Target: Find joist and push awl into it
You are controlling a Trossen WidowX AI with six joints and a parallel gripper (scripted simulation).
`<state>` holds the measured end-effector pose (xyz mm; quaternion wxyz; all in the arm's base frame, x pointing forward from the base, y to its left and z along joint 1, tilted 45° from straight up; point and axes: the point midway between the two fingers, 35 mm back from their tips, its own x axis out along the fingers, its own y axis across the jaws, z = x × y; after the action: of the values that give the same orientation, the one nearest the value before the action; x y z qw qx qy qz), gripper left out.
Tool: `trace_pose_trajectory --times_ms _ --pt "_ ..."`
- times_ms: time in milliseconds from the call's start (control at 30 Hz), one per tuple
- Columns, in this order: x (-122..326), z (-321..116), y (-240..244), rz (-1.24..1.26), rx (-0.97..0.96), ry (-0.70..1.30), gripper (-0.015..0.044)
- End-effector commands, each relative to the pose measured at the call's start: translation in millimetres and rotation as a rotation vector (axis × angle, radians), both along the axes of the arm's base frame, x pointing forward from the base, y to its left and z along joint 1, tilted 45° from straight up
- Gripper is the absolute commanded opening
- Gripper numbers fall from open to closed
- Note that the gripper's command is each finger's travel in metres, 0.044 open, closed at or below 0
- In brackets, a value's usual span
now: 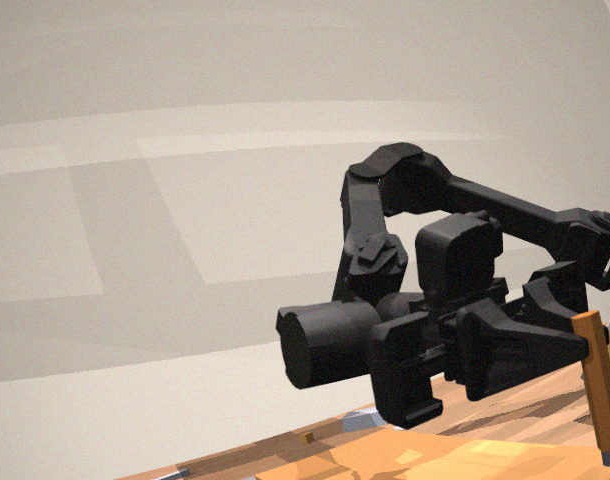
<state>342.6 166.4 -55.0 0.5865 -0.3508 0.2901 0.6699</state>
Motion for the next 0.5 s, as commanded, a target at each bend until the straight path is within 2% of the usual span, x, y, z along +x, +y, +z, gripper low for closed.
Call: trace_pose_trajectory --times_ms 0,467 --pt "0.7 -5.0 -4.1 0.006 0.002 -0.005 0.0000" --pt "1.5 -7.8 -7.8 0.001 0.002 -0.004 0.0000"
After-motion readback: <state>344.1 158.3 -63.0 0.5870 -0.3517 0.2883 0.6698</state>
